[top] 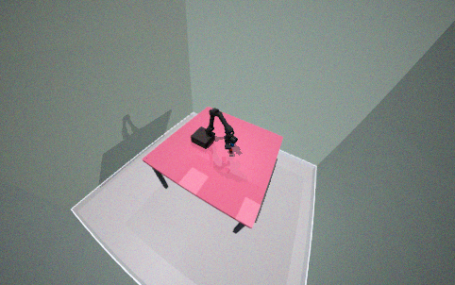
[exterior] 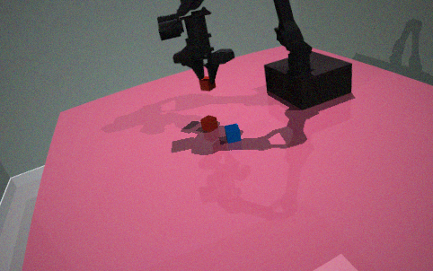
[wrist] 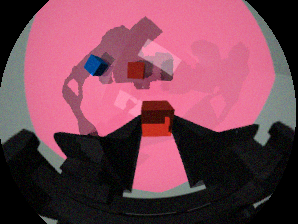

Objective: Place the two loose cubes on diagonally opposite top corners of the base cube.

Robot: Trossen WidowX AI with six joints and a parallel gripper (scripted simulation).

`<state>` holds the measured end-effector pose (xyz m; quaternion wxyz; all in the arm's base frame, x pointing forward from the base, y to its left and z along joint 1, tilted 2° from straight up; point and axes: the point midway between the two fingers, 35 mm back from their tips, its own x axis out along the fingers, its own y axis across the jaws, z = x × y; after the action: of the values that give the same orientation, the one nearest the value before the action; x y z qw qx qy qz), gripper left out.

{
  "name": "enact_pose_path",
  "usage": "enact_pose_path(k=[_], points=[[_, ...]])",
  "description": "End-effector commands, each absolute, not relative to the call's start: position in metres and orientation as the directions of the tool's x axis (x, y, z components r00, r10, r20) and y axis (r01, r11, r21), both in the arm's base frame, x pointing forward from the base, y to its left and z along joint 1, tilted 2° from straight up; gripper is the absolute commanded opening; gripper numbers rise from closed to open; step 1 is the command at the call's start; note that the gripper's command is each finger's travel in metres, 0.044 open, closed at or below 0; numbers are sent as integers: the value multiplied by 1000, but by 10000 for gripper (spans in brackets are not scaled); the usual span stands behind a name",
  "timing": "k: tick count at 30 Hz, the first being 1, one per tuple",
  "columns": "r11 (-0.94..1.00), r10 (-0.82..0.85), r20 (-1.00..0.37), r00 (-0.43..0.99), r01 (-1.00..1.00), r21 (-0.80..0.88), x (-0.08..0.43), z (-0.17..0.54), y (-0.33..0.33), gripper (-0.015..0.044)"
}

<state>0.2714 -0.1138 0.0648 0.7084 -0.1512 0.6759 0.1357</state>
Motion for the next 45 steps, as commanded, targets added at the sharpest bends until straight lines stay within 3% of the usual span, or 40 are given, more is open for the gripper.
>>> enact_pose_path(k=[1,45], points=[[920,-16,-998,53,-390,-35,278,63,-105,105],[936,-5,-998,58,-352,-25,318,39,28,105]])
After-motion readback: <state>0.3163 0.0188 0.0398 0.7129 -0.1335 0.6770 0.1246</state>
